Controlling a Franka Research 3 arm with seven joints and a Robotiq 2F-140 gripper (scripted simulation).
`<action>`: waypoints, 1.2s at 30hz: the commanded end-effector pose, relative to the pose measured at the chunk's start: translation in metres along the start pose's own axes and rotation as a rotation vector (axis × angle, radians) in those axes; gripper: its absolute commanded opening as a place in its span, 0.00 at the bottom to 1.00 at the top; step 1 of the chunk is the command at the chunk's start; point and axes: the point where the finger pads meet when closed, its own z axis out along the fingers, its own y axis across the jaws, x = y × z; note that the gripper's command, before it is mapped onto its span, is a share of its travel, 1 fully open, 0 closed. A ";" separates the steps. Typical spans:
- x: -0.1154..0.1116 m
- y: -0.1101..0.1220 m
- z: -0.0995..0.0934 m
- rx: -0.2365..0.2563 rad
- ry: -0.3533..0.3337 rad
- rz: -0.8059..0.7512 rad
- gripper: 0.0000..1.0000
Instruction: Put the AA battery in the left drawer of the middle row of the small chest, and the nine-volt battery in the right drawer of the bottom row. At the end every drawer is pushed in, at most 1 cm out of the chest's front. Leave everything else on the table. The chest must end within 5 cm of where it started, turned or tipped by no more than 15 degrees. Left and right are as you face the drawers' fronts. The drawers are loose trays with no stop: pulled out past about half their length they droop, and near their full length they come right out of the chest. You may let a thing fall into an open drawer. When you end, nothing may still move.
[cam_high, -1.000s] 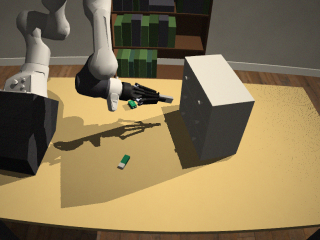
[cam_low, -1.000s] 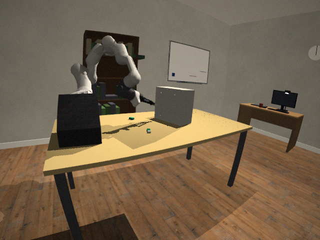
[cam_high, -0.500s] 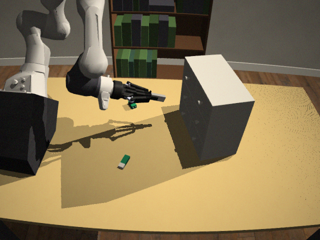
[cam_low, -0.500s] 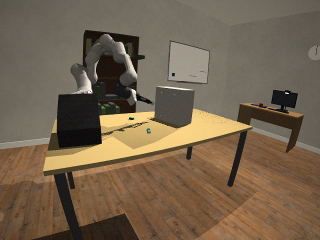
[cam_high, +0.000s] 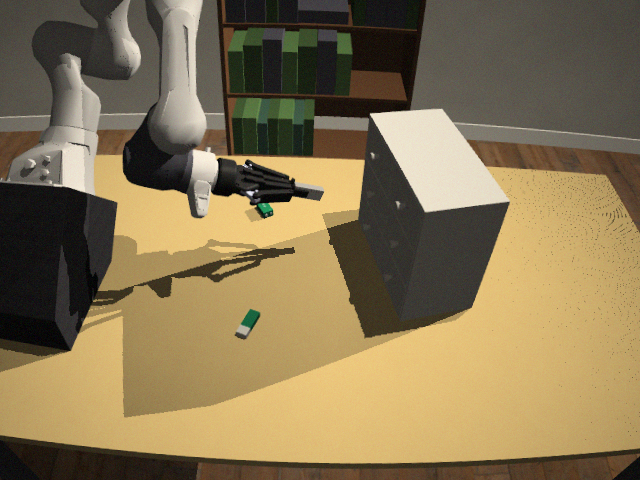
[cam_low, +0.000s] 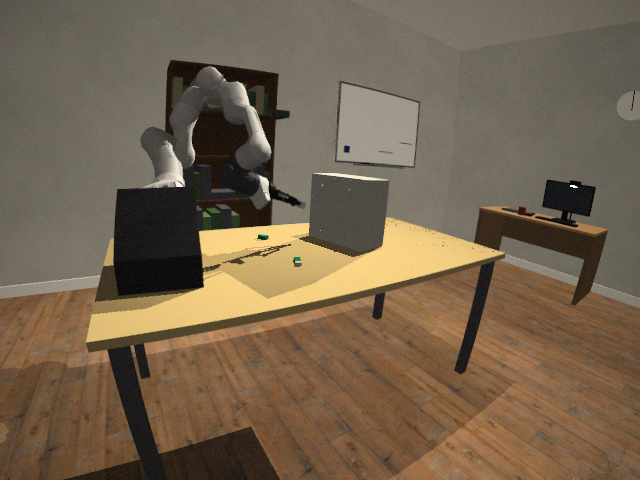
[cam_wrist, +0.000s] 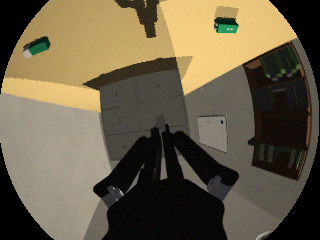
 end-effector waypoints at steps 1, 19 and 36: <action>-0.001 0.000 -0.002 -0.002 0.007 -0.003 0.00; -0.010 0.000 -0.021 -0.001 0.187 -0.003 0.00; -0.031 0.000 -0.069 -0.001 0.636 -0.003 0.00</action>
